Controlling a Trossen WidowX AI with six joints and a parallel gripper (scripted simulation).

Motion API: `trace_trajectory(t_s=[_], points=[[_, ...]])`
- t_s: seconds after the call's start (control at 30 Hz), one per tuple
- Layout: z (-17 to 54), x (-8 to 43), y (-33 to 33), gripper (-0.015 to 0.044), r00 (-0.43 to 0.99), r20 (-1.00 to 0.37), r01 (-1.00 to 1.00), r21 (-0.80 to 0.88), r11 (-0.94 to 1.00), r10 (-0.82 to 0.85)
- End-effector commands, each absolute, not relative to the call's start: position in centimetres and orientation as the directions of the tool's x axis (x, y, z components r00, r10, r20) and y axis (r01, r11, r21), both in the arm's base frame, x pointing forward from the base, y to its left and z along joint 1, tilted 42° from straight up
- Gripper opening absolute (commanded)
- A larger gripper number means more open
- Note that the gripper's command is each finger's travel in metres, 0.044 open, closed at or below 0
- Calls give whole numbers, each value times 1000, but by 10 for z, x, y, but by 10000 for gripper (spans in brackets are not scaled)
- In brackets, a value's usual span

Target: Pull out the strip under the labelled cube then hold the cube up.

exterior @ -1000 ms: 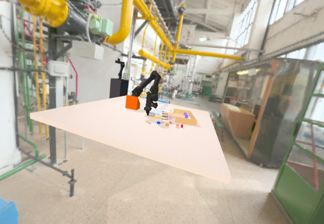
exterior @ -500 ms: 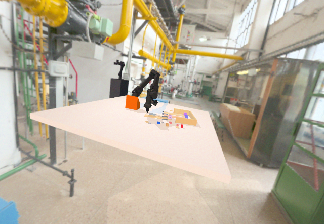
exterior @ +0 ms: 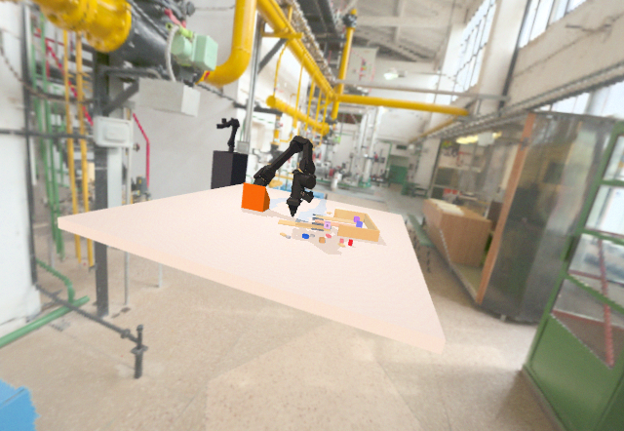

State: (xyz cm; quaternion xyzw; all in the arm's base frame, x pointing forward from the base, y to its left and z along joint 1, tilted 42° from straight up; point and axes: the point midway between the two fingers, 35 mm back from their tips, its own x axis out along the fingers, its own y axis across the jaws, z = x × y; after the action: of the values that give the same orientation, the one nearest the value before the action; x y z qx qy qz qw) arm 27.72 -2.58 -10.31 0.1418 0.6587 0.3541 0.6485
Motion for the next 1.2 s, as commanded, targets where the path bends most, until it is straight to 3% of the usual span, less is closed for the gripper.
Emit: trace_trajectory(t_s=[0.0, 0.1, 1.17], points=[[-99, 292, -22, 368, -112, -753, -270, 651, 710, 648], [-97, 302, -19, 440, -111, -753, -270, 651, 709, 649], [-65, 412, 15, 440, -107, -751, -274, 652, 707, 651]])
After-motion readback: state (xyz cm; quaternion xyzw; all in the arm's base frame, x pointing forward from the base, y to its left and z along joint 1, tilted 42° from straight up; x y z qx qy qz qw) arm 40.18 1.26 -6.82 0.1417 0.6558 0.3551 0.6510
